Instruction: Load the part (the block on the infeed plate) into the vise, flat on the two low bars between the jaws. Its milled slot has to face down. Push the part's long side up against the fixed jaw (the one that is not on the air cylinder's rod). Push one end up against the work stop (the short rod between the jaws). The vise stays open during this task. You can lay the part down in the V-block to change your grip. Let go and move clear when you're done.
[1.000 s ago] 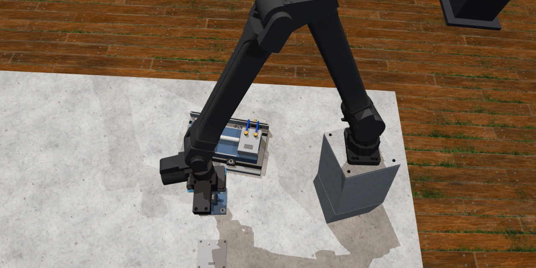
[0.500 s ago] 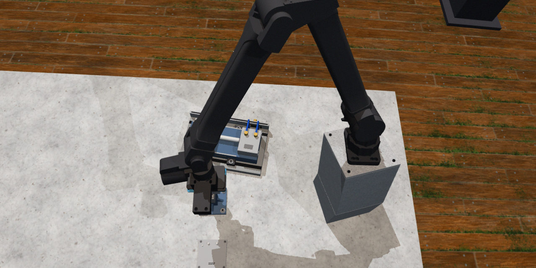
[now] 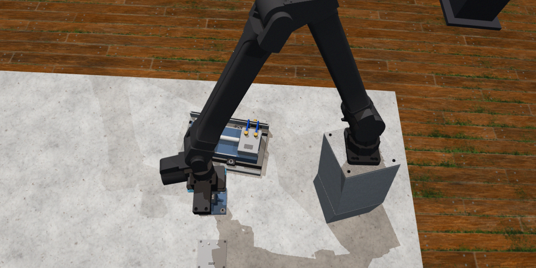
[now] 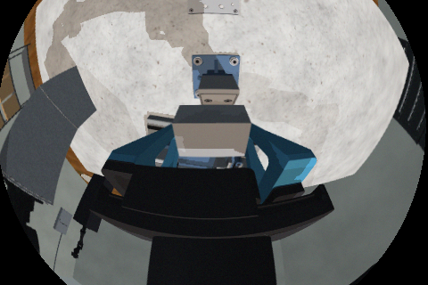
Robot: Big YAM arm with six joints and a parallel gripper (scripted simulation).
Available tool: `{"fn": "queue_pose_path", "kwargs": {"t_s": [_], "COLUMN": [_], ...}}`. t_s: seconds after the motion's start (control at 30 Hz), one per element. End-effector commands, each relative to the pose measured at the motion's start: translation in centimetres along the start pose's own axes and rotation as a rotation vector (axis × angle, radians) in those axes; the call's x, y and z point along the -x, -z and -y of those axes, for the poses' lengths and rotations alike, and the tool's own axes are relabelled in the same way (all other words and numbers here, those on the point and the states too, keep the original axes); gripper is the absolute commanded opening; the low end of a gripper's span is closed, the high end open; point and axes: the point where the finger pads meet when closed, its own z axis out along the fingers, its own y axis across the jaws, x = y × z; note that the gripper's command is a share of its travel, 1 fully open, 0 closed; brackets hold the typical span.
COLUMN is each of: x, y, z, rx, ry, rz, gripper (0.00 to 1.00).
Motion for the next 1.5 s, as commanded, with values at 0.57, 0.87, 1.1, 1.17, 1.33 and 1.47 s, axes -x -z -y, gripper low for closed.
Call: {"fn": "queue_pose_path", "kwargs": {"t_s": [0.57,0.87,1.1,1.17,1.33,1.47], "x": [0.5,0.5,0.5,0.5,0.5,0.5], "y": [2.5,3.7,5.0,5.5,6.7,7.0], "z": [1.2,1.3,1.8,2.0,2.5,2.3], "rx": [-0.038,-0.042,-0.050,-0.054,-0.065,-0.062], "ry": [0.001,-0.005,-0.007,-0.008,-0.012,-0.011], "rz": [0.011,0.012,0.014,0.015,0.017,0.016], "gripper": [0.00,0.00,0.00,0.00,0.00,0.00]}}
